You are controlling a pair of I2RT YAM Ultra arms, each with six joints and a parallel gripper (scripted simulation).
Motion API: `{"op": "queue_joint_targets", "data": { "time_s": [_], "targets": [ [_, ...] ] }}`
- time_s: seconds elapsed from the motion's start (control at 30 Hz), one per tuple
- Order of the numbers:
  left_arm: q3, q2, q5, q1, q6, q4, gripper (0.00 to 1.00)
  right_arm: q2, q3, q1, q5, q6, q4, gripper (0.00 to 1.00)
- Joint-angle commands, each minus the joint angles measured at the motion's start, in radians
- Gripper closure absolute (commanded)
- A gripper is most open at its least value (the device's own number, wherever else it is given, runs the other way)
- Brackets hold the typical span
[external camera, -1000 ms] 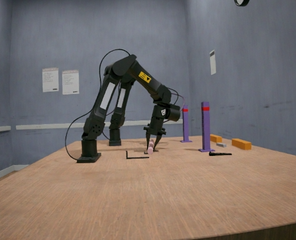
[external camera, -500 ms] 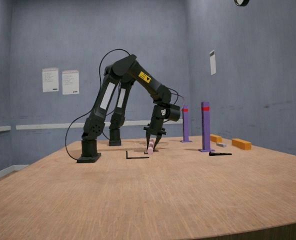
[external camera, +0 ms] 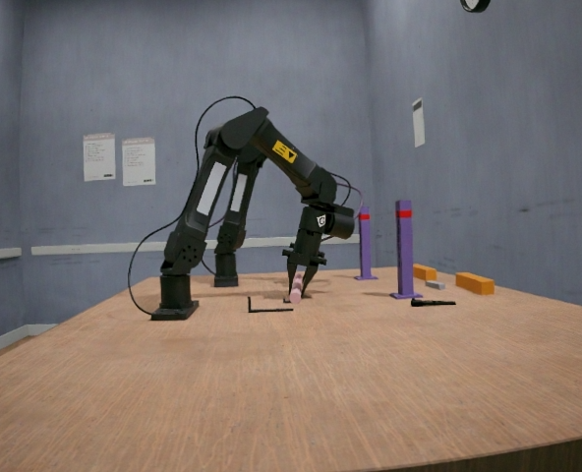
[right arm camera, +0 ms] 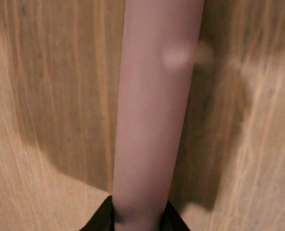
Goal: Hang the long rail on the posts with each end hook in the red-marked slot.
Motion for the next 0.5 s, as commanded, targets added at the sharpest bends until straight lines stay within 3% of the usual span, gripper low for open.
{"op": "queue_joint_targets", "data": {
  "time_s": [0.0, 0.13, 0.17, 0.23, 0.27, 0.33, 0.4, 0.47],
  "targets": [
    [0.003, 0.01, 0.017, 0.008, 0.008, 0.014, 0.76, -0.018, -0.008, -0.004, -0.007, -0.002, 0.008, 0.81],
    [0.003, 0.01, 0.017, 0.008, 0.008, 0.014, 0.82, -0.018, -0.008, -0.004, -0.007, -0.002, 0.008, 0.81],
    [0.003, 0.01, 0.017, 0.008, 0.008, 0.014, 0.93, -0.018, -0.008, -0.004, -0.007, -0.002, 0.008, 0.81],
    [0.003, 0.01, 0.017, 0.008, 0.008, 0.014, 0.93, -0.018, -0.008, -0.004, -0.007, -0.002, 0.008, 0.81],
    [0.003, 0.01, 0.017, 0.008, 0.008, 0.014, 1.0, -0.018, -0.008, -0.004, -0.007, -0.002, 0.008, 0.81],
    [0.017, 0.013, 0.017, 0.011, 0.012, 0.001, 1.0, -0.018, -0.008, -0.004, -0.007, -0.002, 0.008, 0.81],
    [0.007, 0.004, 0.008, 0.005, 0.005, 0.001, 0.81, -0.018, -0.008, -0.004, -0.007, -0.002, 0.008, 0.81],
    [0.007, 0.003, 0.008, 0.005, 0.004, 0.0, 0.81, -0.019, -0.008, -0.004, -0.007, -0.001, 0.008, 0.81]
  ]
}}
